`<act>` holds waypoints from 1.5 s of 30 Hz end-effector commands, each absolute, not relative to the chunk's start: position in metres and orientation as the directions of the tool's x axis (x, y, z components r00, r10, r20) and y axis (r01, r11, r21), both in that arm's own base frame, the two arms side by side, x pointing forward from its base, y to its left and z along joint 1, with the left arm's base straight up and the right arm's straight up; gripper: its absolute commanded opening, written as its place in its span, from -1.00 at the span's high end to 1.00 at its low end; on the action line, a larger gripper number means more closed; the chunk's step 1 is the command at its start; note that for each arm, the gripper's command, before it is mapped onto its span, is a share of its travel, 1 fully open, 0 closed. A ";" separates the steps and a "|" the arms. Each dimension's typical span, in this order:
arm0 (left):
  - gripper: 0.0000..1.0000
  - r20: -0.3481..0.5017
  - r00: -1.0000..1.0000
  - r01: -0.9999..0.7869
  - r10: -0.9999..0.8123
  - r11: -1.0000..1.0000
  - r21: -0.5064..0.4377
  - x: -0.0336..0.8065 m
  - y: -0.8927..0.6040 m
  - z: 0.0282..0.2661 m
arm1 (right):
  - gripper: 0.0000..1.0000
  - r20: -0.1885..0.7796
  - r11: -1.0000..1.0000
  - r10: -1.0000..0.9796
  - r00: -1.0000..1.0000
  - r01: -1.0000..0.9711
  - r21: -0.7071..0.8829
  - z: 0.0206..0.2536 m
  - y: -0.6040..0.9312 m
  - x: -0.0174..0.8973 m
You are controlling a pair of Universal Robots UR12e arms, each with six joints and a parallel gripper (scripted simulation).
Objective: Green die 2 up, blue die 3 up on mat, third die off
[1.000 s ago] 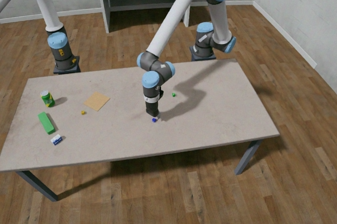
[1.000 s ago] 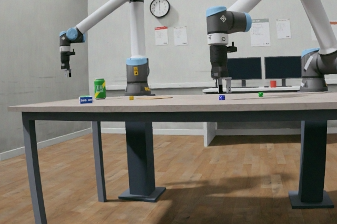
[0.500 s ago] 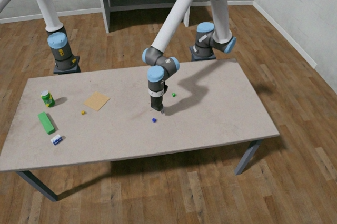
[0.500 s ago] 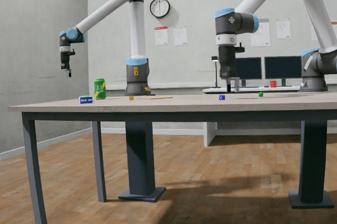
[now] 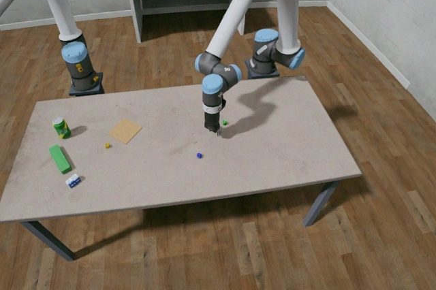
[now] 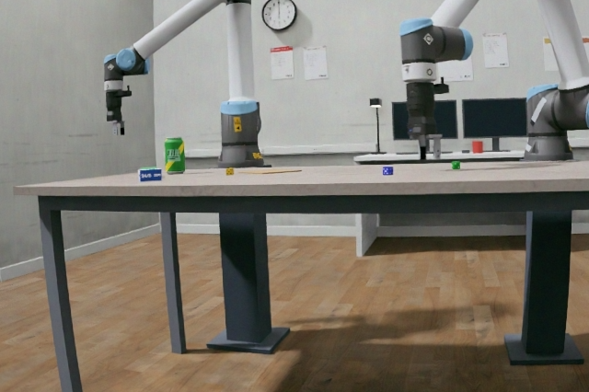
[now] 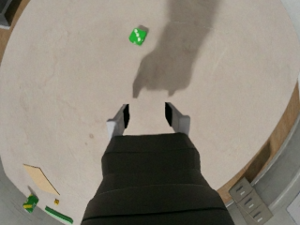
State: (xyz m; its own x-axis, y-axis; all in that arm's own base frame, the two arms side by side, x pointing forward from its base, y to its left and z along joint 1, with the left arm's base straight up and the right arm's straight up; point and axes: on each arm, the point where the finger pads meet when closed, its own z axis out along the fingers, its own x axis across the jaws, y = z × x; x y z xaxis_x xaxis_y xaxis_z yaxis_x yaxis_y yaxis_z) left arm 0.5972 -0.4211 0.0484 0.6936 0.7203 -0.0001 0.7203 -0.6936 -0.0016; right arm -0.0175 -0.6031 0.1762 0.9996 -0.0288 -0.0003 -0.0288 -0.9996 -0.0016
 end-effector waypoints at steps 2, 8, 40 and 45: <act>-1.00 0.000 0.694 0.720 0.720 -0.694 0.000 0.576 -0.404 0.049 | -1.00 0.000 -1.000 -0.029 1.000 -0.029 0.000 0.177 -0.604 -0.017; -1.00 0.000 0.694 0.720 0.720 -0.694 0.000 0.555 -0.388 0.049 | -1.00 0.000 -1.000 -0.029 1.000 -0.029 0.000 0.177 -0.604 -0.017; -1.00 0.000 0.694 0.720 0.720 -0.694 0.000 0.508 -0.351 0.049 | -1.00 0.000 -1.000 -0.029 1.000 -0.029 0.000 0.177 -0.604 -0.017; -1.00 0.000 0.694 0.720 0.720 -0.694 0.000 0.508 -0.351 0.049 | -1.00 0.000 -1.000 -0.029 1.000 -0.029 0.000 0.177 -0.604 -0.017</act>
